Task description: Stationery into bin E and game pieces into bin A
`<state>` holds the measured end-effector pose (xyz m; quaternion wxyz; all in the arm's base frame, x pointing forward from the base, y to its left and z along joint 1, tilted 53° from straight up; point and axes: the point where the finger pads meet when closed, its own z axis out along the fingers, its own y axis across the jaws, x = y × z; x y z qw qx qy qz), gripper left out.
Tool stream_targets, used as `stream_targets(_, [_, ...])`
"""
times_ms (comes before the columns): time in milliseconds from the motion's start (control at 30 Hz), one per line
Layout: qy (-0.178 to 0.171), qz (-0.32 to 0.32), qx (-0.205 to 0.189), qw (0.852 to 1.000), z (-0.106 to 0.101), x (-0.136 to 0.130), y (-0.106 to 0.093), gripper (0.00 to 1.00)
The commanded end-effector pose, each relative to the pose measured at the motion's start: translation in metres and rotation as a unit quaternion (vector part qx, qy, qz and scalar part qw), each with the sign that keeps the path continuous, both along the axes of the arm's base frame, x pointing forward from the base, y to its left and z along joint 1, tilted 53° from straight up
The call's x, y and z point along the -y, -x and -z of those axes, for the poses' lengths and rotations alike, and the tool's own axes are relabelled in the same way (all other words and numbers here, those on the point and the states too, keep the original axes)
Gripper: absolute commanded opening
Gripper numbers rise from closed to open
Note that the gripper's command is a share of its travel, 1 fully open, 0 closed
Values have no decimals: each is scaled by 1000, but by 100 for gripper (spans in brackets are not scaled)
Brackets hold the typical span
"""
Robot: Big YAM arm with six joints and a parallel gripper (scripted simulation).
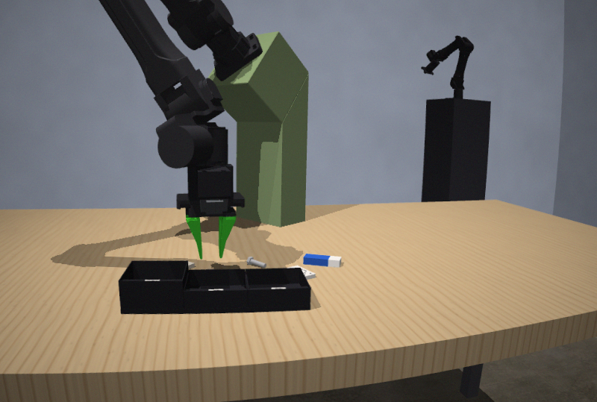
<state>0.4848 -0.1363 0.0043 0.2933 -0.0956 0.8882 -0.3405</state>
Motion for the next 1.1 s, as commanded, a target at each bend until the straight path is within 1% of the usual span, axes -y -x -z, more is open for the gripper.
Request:
stream_targets(0, [7,0,-3,1000,10,14,-7,30])
stream_targets(67, [7,0,-3,1000,15,18,-11,30])
stream_targets(233, [7,1,-3,1000,15,19,-11,30])
stream_targets(267, [8,-5,4,1000,3,12,-10,30])
stream_targets(367, [8,-8,1,1000,1,10,-14,30])
stream_targets(467, [5,-9,-12,1000,14,5,-11,30])
stream_targets(600, [3,-10,-14,1000,18,1,-10,30])
stream_targets(633, [4,-9,-8,1000,17,5,-15,30])
stream_targets(733, [7,-2,-3,1000,17,17,-17,30])
stream_targets(800, [7,-2,-3,1000,17,17,-17,30])
stream_targets(833, [6,1,-9,1000,22,19,-11,30])
stream_targets(900, [7,0,-3,1000,20,22,-18,30])
stream_targets(967, [7,0,-3,1000,22,24,-19,30])
stream_targets(1000, [7,1,-3,1000,22,24,-18,30])
stream_targets(1067, [6,1,-11,1000,27,24,-10,30])
